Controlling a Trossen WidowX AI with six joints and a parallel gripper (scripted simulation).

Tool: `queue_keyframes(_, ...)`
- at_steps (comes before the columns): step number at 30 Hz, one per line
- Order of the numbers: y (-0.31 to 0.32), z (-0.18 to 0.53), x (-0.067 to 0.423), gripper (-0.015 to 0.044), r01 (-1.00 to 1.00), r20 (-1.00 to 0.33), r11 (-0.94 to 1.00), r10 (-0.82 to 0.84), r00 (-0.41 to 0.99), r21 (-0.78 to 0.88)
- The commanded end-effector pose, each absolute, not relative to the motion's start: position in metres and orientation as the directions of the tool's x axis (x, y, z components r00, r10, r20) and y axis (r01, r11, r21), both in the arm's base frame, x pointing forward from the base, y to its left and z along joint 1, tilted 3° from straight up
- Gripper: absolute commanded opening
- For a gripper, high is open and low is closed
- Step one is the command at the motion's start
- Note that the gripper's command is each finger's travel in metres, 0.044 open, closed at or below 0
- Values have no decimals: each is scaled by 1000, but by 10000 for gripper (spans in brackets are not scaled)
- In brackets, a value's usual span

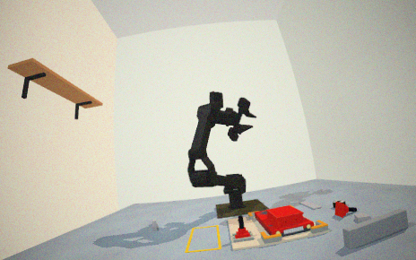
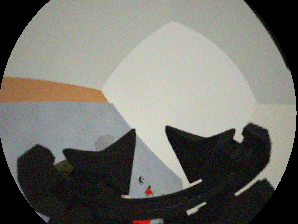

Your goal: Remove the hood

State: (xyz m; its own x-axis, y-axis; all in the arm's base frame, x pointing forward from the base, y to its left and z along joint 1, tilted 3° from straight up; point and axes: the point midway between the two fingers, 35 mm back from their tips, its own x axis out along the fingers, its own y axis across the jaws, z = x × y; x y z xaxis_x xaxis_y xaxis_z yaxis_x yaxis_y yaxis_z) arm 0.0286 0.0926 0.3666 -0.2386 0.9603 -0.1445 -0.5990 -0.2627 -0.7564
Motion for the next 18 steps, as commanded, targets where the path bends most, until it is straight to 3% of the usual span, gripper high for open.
queue_keyframes(1, 93, 367, 28, 245, -601, -148, -262, 961, -233, -755)
queue_keyframes(8, 116, 365, 18, 429, -679, -294, -216, 956, 0, -702)
queue_keyframes(18, 168, 347, 44, 440, -830, -525, -23, 784, 331, -557)
